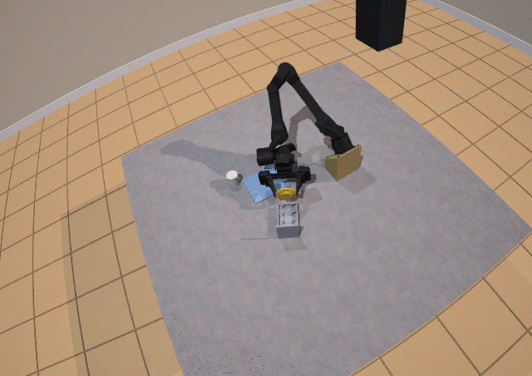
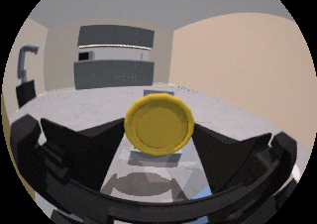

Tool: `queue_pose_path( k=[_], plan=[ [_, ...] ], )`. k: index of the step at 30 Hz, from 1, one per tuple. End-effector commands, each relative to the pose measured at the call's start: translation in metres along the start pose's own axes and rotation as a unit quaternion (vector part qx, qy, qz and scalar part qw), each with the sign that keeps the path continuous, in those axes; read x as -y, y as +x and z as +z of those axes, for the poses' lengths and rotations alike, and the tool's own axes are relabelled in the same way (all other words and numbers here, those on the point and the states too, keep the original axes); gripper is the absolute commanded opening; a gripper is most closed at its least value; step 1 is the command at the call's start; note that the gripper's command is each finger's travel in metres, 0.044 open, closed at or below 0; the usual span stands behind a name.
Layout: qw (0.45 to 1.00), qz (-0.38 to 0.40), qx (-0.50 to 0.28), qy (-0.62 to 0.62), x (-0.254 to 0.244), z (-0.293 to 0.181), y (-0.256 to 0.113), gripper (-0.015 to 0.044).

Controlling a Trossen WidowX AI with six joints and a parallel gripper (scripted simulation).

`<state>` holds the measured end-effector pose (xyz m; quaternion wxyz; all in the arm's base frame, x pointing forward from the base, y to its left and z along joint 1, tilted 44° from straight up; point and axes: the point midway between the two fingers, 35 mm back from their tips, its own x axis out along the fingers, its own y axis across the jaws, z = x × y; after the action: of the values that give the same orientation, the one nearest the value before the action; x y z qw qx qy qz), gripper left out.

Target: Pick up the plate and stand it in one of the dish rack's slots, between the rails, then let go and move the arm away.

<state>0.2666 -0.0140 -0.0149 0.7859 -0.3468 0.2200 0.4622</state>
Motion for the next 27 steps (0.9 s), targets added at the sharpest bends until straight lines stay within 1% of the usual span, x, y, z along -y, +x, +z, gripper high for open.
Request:
queue_pose_path(
  k=[1, 4, 8, 13, 17, 23, 27],
  plan=[
    [1.0, -0.002, 0.004, -0.005, 0.0, 0.001, -0.001, 0.0],
    [1.0, -0.002, 0.003, -0.004, 0.0, 0.001, 0.002, 0.0],
    [1.0, -0.001, 0.001, -0.001, 0.0, 0.002, 0.014, 0.0],
    [1.0, -0.001, 0.0, -0.001, 0.0, 0.002, 0.016, 0.0],
    [1.0, -0.002, 0.001, -0.004, 0.001, 0.003, 0.027, 0.0],
    [1.0, -0.003, 0.001, -0.004, 0.001, 0.004, 0.029, 0.0],
    [1.0, -0.003, 0.002, -0.006, 0.001, 0.005, 0.04, 0.0]
  ],
)
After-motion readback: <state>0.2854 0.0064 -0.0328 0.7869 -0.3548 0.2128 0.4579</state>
